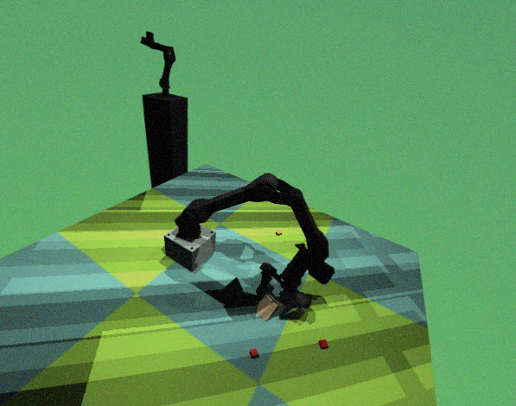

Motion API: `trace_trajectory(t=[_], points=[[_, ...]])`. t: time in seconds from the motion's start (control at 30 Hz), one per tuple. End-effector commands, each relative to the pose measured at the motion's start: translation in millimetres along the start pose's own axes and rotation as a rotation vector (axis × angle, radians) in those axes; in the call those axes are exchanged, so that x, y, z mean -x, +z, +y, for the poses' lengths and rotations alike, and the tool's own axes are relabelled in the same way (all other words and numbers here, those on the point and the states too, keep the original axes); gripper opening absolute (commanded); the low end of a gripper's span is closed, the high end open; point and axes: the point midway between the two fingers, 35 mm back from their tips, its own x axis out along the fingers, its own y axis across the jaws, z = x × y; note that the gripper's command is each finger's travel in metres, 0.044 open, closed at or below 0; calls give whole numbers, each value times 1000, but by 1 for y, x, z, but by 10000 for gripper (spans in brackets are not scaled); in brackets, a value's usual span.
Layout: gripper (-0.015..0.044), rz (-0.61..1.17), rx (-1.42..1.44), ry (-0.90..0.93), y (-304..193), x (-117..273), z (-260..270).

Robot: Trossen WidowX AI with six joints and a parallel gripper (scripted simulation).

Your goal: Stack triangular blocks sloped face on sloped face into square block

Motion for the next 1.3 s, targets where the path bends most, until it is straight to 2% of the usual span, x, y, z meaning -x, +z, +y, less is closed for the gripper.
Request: trace_trajectory(t=[0.0,0.53,0.77,1.07,1.27], points=[[440,-1,0,-6,-1,2,-1],[440,-1,0,-6,-1,2,-1],[256,0,0,0,0,0,0],[196,0,0,0,0,0,0],[39,0,0,0,-4,5,-1]])
